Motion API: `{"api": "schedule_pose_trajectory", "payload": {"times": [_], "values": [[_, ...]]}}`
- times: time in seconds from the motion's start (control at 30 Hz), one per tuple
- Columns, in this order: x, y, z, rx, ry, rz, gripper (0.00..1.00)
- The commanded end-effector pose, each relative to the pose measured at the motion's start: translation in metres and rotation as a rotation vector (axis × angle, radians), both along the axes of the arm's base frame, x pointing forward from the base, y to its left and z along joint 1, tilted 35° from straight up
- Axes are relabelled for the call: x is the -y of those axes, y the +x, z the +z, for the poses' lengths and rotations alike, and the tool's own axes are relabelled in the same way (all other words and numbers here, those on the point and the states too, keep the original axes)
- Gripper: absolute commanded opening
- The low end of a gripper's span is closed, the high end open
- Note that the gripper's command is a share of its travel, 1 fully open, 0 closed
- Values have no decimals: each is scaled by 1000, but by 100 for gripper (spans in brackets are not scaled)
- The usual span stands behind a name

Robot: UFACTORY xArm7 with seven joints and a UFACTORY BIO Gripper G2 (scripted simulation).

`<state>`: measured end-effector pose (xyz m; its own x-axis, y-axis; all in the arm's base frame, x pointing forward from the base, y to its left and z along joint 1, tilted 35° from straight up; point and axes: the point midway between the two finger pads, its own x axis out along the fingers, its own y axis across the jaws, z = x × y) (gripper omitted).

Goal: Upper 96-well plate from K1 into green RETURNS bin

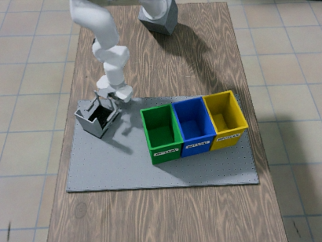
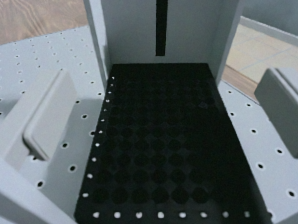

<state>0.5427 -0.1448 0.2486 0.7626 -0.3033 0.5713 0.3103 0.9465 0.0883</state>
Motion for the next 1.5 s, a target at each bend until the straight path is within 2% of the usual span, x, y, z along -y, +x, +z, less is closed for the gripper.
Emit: {"api": "schedule_pose_trajectory", "payload": {"times": [0.0,1.47], "values": [[0,1,0,2,1,1,37],[3,12,-16,2,1,1,37]]}}
